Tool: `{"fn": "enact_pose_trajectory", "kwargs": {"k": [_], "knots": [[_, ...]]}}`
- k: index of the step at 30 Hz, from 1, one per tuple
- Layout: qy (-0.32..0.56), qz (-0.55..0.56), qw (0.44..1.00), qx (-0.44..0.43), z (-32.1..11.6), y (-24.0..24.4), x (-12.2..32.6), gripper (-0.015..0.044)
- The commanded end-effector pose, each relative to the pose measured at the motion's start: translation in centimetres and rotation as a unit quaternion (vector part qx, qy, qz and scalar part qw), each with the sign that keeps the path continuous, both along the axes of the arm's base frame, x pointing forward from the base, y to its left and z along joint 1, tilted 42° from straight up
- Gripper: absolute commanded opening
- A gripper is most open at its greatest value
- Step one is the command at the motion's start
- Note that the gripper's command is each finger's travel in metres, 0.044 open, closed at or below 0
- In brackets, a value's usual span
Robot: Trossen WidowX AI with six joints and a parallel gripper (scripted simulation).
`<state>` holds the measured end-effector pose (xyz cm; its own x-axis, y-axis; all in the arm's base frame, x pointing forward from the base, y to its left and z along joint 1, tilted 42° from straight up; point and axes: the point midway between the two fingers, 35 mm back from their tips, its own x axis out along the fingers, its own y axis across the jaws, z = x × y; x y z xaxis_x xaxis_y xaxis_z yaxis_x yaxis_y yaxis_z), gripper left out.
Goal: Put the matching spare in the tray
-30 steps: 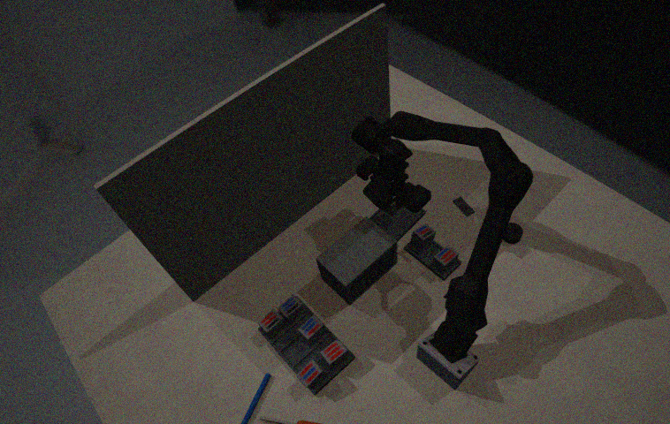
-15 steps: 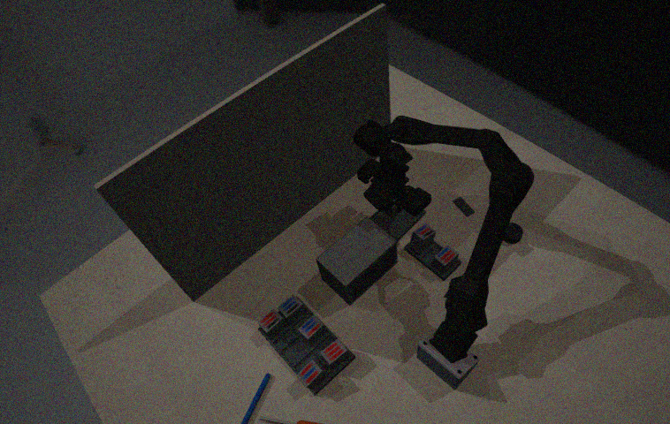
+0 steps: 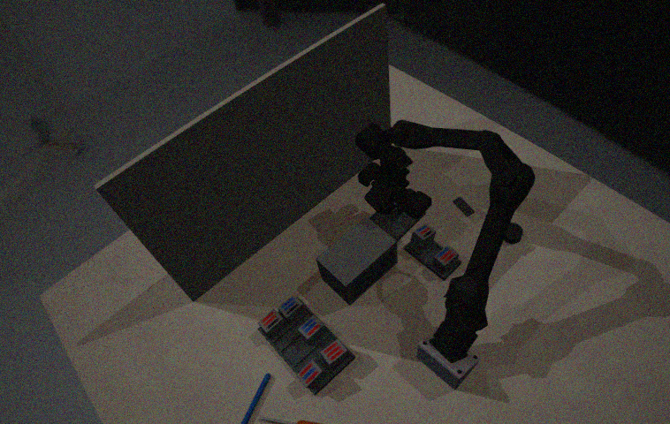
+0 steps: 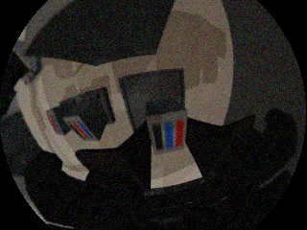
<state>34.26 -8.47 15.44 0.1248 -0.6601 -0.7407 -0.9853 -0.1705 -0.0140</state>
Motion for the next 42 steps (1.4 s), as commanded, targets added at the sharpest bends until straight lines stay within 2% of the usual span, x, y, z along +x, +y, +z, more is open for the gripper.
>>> {"fn": "enact_pose_trajectory", "kwargs": {"k": [1, 15, 32, 35, 42], "knots": [[0.001, 0.001, 1.0, 0.001, -0.3, -0.2, -0.1, 0.0], [0.001, 0.001, 1.0, 0.0, -1.0, -1.0, -0.1, 0.0], [0.0, 0.0, 1.0, -0.001, -0.8, -0.8, 0.0, 0.044], [0.0, 0.0, 1.0, 0.001, 0.6, 0.6, 0.0, 0.044], [0.003, 0.001, 1.0, 0.002, 6.8, 6.1, -1.4, 0.044]]}}
